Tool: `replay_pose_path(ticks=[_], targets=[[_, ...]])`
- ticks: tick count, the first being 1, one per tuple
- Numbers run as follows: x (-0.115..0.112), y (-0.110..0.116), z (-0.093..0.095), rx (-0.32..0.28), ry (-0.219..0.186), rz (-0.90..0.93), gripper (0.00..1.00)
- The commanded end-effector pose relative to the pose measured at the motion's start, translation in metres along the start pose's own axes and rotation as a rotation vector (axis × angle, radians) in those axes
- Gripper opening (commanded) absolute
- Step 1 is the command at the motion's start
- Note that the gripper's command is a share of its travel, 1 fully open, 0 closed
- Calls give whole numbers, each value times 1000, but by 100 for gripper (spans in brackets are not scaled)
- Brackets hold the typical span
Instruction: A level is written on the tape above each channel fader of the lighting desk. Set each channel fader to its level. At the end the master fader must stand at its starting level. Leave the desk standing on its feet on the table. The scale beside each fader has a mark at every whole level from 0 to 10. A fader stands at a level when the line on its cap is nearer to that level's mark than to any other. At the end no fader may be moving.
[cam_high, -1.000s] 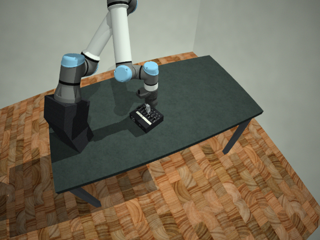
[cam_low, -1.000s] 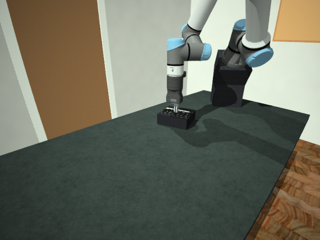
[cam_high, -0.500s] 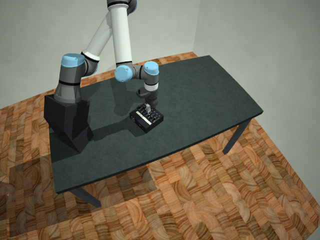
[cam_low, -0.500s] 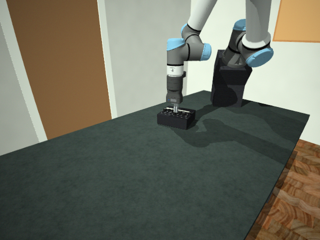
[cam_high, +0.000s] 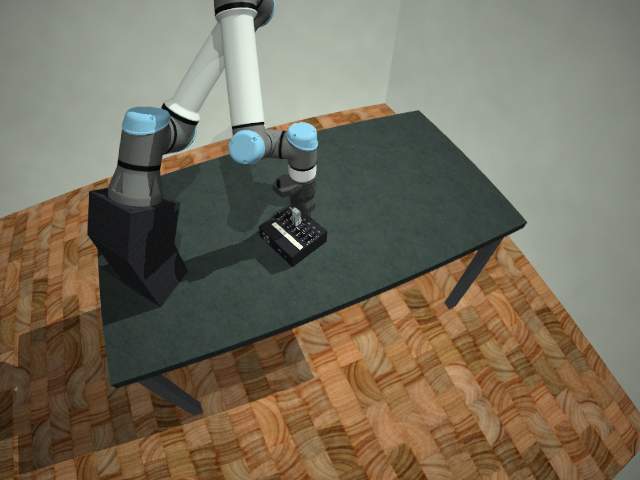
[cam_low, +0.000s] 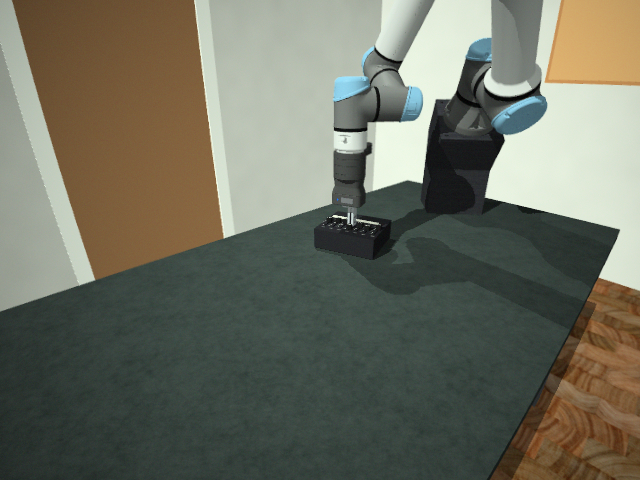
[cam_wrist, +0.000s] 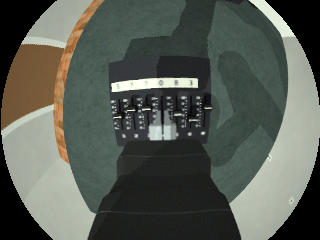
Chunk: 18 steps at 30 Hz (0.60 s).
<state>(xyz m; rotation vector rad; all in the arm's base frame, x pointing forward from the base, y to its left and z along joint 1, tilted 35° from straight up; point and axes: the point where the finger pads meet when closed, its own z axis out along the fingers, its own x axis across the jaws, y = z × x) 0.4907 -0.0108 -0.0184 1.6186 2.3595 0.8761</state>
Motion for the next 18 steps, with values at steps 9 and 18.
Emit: replay_pose_path(ticks=[9, 18], targets=[[0, 2, 0, -2, -1, -1, 0], [0, 2, 0, -2, -1, -1, 0]])
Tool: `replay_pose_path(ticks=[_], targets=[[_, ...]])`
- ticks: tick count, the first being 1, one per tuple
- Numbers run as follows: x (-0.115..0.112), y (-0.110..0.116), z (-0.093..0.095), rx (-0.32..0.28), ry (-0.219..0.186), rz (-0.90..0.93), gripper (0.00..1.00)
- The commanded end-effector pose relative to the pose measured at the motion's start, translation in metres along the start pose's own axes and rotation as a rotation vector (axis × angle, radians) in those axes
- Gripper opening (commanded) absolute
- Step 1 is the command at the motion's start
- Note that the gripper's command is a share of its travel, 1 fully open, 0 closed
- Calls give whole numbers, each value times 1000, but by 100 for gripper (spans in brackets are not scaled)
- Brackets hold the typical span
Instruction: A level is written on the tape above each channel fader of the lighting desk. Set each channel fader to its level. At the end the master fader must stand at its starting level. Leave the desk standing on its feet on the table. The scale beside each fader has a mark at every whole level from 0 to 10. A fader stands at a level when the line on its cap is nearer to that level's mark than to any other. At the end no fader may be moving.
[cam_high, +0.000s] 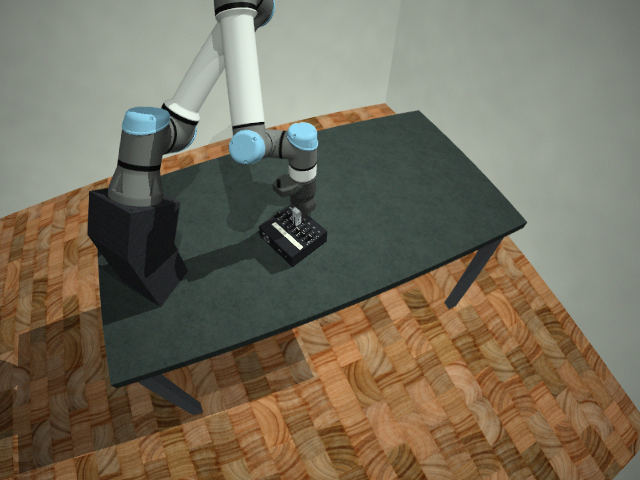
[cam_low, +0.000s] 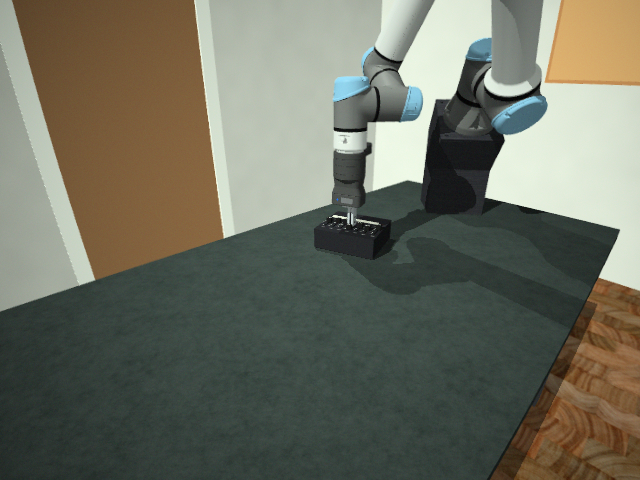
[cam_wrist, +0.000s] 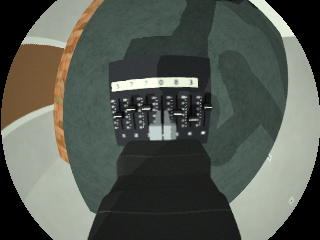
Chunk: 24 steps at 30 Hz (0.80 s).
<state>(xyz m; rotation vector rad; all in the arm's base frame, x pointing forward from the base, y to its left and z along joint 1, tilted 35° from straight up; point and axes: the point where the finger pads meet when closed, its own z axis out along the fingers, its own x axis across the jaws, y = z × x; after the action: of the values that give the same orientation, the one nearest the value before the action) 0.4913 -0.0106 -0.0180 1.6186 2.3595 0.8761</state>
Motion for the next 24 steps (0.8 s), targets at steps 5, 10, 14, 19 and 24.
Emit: replay_pose_path(ticks=[5, 10, 14, 19, 24], targets=[[0, 1, 0, -2, -1, -1, 0], [0, 1, 0, -2, -1, -1, 0], [0, 1, 0, -2, -1, -1, 0], [0, 0, 0, -2, -1, -1, 0], [0, -3, 0, -2, -1, -1, 0]])
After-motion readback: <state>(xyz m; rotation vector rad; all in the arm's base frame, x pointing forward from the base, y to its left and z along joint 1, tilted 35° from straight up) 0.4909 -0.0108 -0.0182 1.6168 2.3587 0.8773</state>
